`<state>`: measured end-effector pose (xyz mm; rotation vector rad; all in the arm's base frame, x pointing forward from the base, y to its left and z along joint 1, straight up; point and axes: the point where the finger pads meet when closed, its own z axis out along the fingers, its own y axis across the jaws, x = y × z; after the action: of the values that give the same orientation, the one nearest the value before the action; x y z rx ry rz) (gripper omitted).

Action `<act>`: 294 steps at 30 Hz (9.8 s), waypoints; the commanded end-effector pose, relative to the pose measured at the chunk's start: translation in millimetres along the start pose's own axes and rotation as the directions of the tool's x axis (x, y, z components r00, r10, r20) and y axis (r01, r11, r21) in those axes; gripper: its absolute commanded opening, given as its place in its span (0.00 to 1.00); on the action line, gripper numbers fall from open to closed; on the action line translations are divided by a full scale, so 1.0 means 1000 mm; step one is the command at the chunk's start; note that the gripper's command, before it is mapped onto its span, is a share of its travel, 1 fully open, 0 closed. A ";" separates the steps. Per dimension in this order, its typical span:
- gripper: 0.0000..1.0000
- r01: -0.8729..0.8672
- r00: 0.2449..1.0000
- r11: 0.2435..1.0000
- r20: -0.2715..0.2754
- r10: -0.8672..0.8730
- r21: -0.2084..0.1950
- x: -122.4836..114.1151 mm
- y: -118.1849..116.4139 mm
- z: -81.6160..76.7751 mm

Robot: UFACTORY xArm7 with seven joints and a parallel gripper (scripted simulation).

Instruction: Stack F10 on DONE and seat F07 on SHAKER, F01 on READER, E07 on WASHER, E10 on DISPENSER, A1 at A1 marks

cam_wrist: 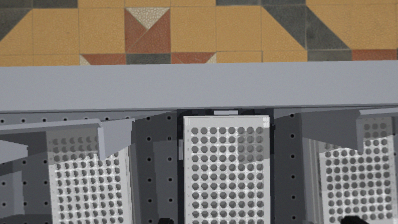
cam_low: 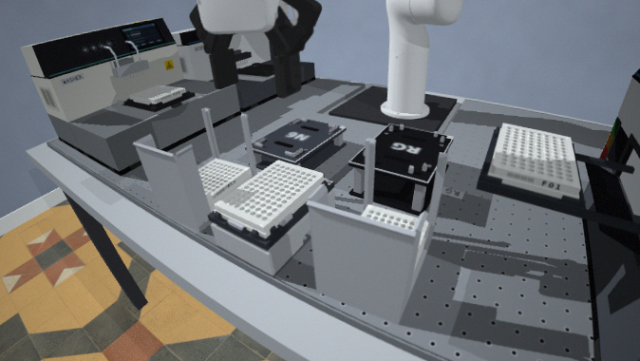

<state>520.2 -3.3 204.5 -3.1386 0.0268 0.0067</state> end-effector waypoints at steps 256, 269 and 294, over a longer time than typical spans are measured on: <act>1.00 1.000 -0.004 -0.004 0.004 -1.000 -0.003 -0.129 0.476 -0.001; 1.00 1.000 -0.004 -0.004 0.004 -1.000 -0.003 -0.129 0.476 0.014; 1.00 1.000 -0.004 -0.004 0.004 -1.000 -0.003 -0.129 0.476 0.043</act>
<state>382.5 -476.4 161.6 -2.2315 -2.2032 0.0012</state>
